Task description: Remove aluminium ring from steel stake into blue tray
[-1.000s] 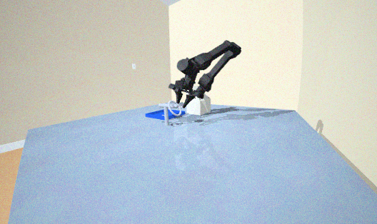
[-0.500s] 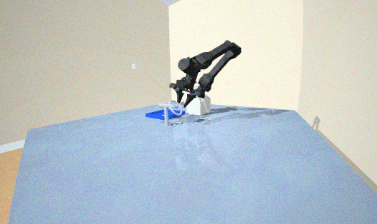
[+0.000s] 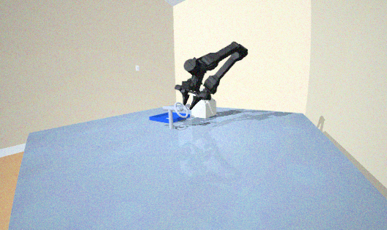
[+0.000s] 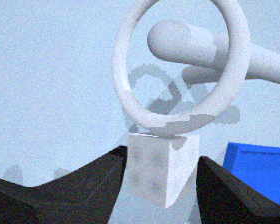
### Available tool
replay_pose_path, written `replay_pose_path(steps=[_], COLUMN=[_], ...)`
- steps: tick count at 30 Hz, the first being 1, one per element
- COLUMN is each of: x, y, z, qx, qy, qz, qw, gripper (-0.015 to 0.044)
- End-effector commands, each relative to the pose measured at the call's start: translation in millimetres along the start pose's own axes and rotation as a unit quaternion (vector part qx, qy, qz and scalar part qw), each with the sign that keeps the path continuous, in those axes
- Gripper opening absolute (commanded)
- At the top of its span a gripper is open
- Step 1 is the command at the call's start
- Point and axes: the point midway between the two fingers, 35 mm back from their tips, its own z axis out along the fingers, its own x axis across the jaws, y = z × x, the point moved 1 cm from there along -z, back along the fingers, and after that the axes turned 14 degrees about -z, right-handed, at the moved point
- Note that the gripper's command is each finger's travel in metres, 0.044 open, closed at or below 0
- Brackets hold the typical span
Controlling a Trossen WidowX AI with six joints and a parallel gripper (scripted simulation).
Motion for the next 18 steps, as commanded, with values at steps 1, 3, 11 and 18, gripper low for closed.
replay_pose_path(steps=[1,3,11,18], x=[0.2,0.2,4.5,7.9], y=[3.3,3.3,4.4,5.2], z=[-3.2,-3.2,-4.4,-5.4], qx=[-0.005,-0.005,-0.005,-0.005], qy=[-0.005,-0.005,-0.005,-0.004], qz=[0.000,0.000,0.000,0.000], qw=[1.000,1.000,1.000,1.000], gripper=[0.0000,0.0000,0.0000,0.0000])
